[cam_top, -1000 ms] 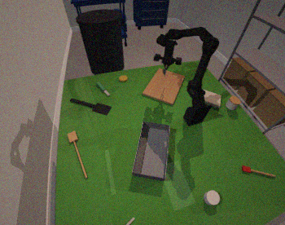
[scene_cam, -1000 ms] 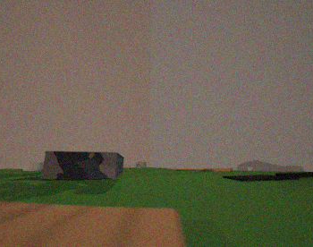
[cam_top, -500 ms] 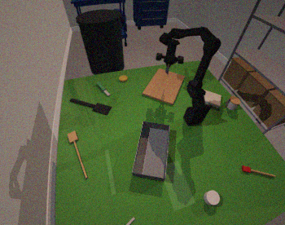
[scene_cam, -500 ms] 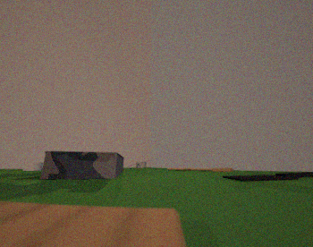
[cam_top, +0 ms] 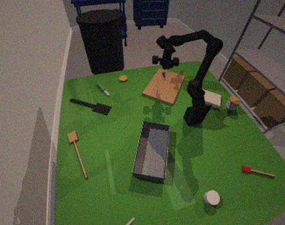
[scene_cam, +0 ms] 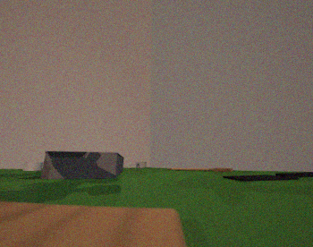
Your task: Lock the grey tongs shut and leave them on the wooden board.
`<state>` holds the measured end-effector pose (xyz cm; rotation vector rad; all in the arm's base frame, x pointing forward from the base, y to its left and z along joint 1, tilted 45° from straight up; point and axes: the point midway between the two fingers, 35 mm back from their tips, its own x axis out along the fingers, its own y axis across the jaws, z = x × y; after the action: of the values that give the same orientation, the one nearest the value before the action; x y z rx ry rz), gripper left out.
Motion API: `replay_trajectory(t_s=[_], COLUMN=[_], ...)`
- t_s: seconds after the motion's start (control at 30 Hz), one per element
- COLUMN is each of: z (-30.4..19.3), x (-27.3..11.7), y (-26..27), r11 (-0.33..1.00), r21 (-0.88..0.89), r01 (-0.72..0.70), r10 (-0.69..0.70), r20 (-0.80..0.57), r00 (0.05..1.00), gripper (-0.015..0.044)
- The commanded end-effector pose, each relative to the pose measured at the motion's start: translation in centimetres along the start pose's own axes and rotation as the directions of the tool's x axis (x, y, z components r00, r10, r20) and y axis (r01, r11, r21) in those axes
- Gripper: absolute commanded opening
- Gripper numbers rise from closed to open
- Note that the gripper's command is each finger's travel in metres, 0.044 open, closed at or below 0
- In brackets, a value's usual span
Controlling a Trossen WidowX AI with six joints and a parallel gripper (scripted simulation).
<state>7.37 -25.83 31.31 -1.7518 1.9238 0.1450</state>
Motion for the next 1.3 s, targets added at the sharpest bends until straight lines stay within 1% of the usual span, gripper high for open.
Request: replay_trajectory(t_s=[0.0, 0.37, 0.67, 0.97, 1.27], z=[-0.3, -0.4, 0.4, 2.0, 4.4], x=[0.3, 0.5, -0.2, -1.2, -2.2], y=[-0.6, -1.9, -1.8, -0.6, 1.6], r11=[1.000, 0.998, 0.999, 0.997, 0.984], r21=[-0.030, -0.056, -0.024, 0.049, 0.143], r01=[0.008, -0.005, -0.033, -0.067, -0.103], r10=[-0.011, -0.013, 0.019, 0.083, 0.166], r20=[-0.097, -0.315, -0.449, -0.532, -0.557], r00=[0.995, 0.949, 0.893, 0.843, 0.814], gripper=[-0.0150, -0.0150, -0.0150, -0.0150, -0.0150])
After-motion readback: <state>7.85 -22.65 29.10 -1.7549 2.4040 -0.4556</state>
